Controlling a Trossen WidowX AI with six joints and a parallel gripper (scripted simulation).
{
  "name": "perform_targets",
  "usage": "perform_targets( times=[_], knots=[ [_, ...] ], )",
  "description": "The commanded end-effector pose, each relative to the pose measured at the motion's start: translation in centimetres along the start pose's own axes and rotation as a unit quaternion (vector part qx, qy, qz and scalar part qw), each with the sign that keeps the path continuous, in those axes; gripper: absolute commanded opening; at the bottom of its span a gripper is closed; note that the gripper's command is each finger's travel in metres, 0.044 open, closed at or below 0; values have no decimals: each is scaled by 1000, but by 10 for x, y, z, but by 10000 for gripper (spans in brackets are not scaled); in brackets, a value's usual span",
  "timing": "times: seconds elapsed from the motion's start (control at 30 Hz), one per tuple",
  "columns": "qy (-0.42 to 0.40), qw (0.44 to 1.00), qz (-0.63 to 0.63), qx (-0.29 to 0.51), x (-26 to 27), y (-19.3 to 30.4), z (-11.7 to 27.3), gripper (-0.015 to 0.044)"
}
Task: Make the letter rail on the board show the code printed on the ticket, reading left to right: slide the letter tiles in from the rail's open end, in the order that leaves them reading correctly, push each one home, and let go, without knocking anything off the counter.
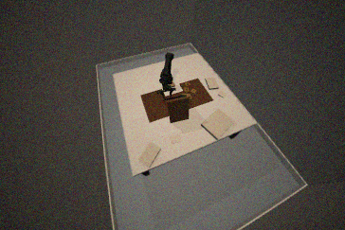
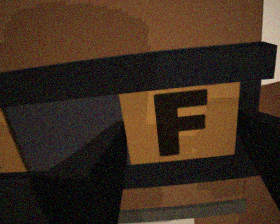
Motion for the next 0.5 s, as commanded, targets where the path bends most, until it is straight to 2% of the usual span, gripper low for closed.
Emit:
perform_targets(
  times=[0.0,0.47],
  knots=[
    [1,1000,-3,1,2,2,-1,0],
    [1,1000,-3,1,10,3,-1,0]
  ],
)
Point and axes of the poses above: the point midway between the two fingers, 35 mm back from their tips, its own z axis back along the fingers, its own x axis across the jaws, y = z × x, the point moved 10 cm from there along z, back along the fingers, and after that the axes turned 11 degrees about -z, right-handed, at the moved point
